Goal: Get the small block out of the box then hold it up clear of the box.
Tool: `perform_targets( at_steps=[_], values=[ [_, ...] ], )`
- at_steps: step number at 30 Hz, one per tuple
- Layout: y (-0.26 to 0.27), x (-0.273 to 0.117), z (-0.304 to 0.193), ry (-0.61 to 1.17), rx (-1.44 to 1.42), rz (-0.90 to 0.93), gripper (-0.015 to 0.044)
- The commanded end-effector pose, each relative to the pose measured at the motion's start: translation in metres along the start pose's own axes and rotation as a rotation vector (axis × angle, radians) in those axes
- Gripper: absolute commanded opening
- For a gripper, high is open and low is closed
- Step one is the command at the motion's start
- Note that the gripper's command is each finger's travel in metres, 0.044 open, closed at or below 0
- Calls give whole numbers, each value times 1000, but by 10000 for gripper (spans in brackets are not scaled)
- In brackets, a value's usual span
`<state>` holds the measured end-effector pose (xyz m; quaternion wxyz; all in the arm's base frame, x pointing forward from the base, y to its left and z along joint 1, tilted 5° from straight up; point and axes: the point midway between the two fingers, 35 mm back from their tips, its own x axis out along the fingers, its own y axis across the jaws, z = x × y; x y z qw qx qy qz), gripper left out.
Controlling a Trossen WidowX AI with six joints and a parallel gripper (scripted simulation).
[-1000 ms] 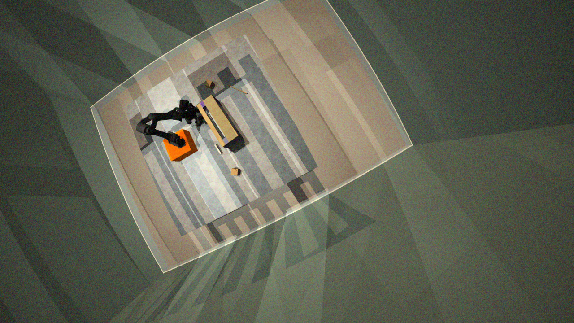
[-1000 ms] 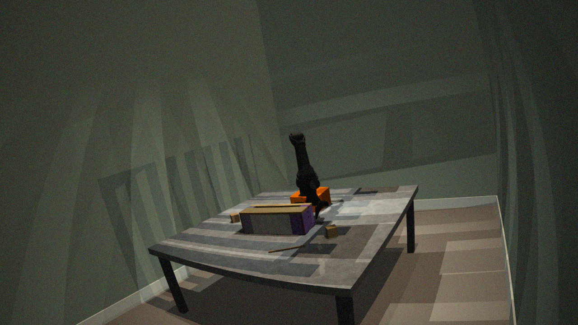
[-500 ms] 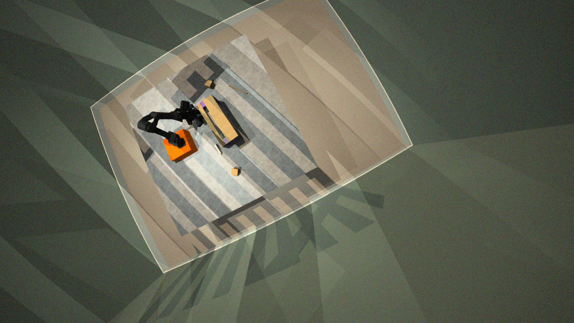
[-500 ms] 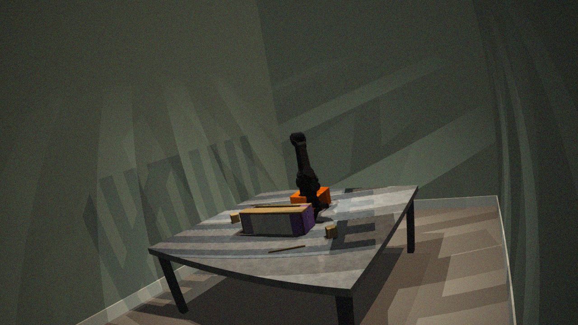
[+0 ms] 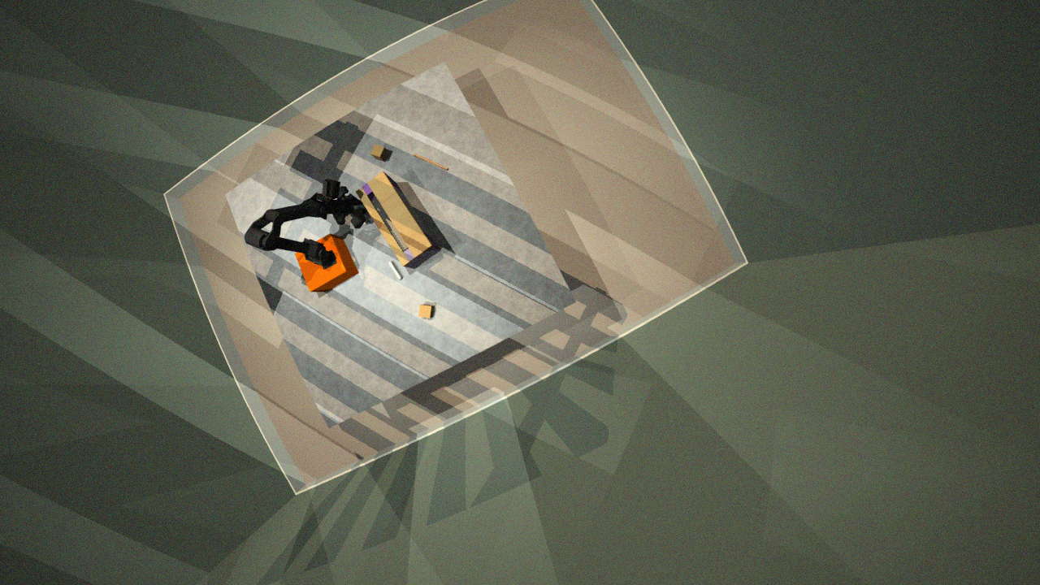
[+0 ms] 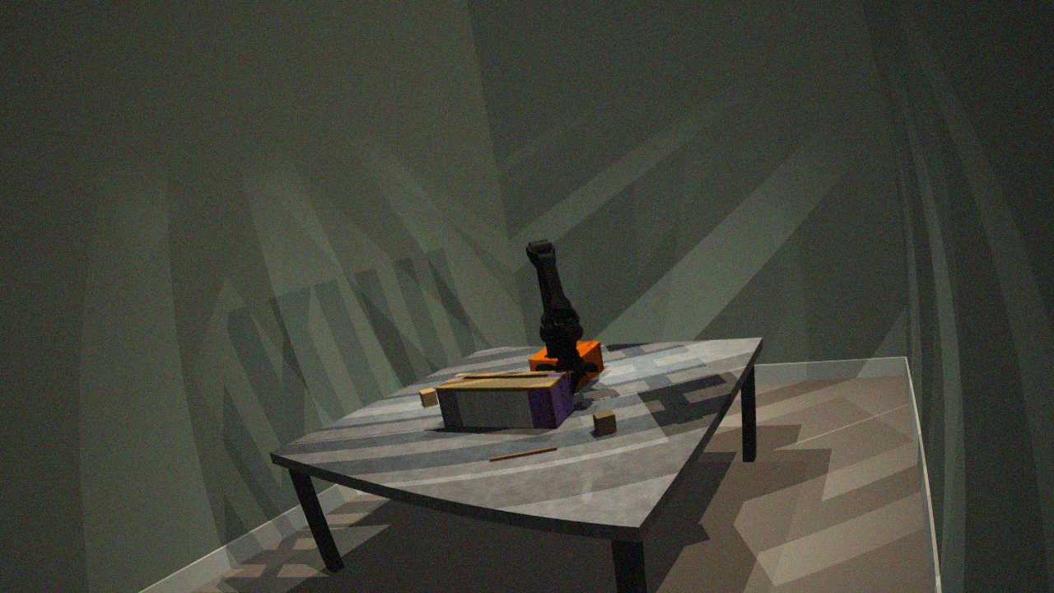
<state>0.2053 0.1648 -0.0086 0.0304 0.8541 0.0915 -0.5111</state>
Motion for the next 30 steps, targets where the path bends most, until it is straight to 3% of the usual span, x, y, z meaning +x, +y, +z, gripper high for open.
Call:
perform_targets(
  at_steps=[1,30],
  values=[
    [-1,-16,-8,6,3,-7,0],
    [9,-96,-50,52,-243,-158,0]
  ],
)
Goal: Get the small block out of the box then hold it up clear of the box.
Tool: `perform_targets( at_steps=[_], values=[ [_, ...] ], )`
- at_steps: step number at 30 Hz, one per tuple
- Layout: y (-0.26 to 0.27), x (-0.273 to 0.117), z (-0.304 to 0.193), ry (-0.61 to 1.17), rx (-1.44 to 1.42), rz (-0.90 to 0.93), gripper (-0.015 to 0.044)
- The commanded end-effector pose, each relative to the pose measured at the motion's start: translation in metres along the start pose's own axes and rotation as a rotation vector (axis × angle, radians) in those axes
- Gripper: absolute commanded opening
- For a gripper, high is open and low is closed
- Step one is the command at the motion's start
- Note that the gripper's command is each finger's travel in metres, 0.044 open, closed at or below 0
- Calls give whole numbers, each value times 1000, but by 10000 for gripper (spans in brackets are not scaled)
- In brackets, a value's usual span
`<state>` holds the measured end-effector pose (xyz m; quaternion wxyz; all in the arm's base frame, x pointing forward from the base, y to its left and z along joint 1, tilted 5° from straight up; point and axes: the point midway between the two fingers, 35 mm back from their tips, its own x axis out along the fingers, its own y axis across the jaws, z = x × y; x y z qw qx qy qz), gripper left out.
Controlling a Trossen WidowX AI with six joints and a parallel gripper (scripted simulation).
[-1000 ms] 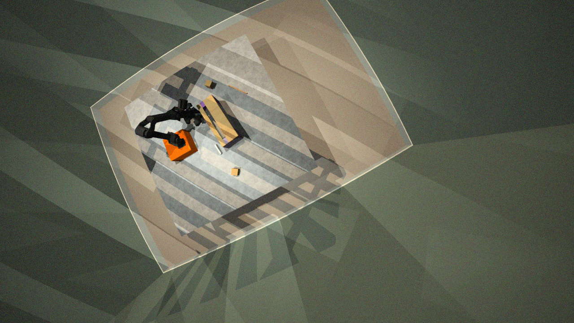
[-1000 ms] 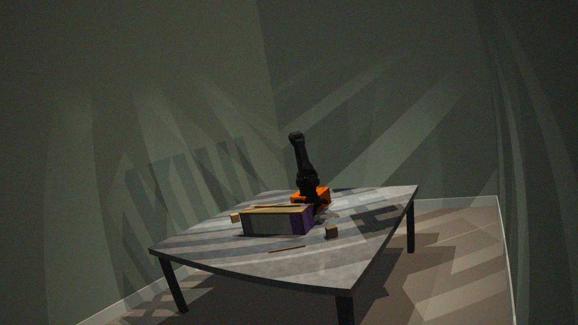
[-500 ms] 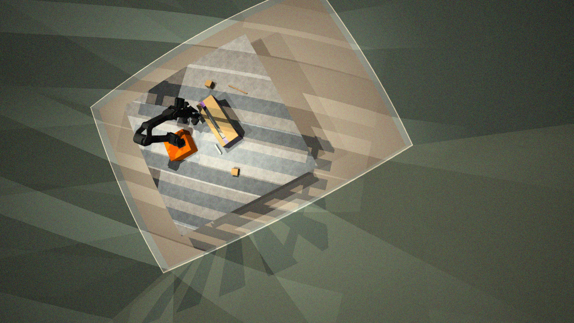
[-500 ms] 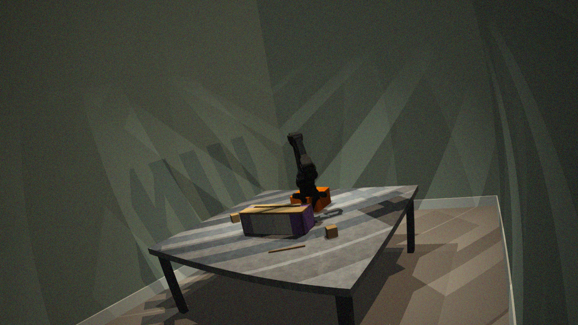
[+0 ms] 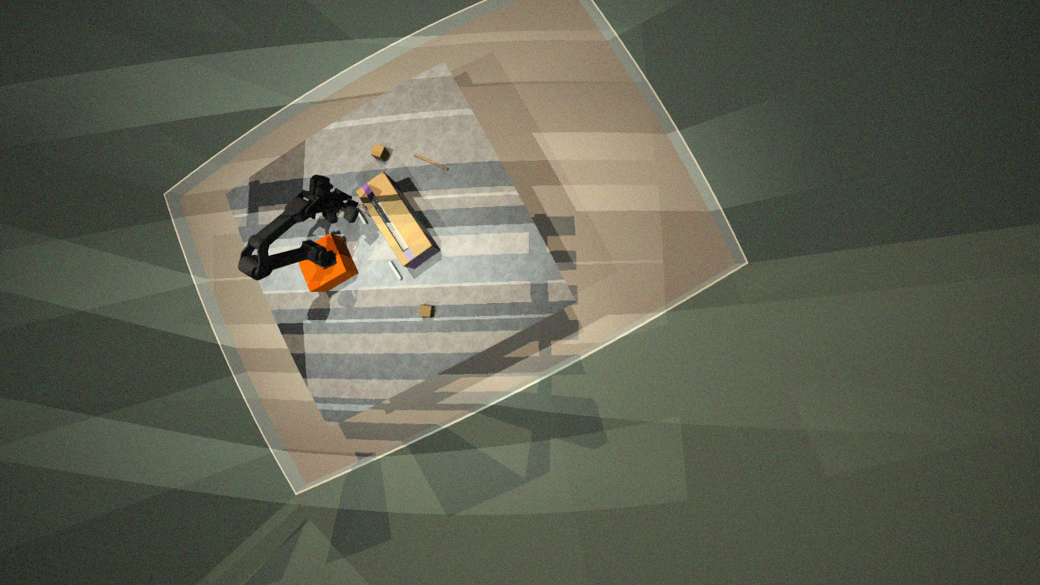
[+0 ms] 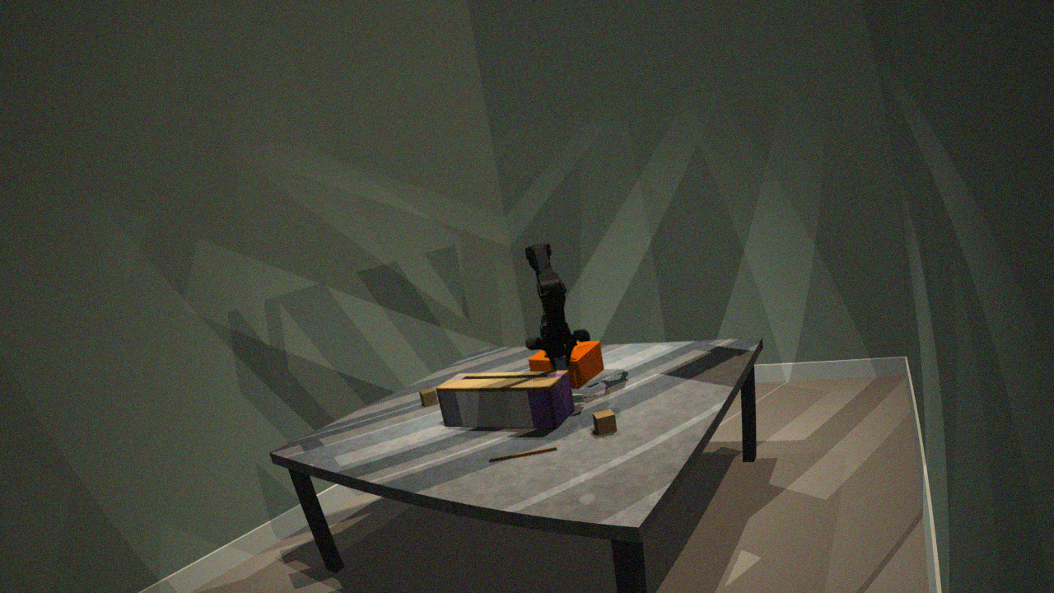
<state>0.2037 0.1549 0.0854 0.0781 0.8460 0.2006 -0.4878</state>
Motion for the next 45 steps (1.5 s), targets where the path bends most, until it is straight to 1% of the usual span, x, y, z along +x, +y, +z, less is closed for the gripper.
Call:
perform_targets(
  at_steps=[1,5,7,45],
  values=[
    [5,-16,-10,28,-67,-24,0],
    [11,-35,-17,56,-152,-43,0],
    [12,-38,-18,61,-166,-45,0],
    [12,-38,-18,61,-166,-45,0]
  ],
)
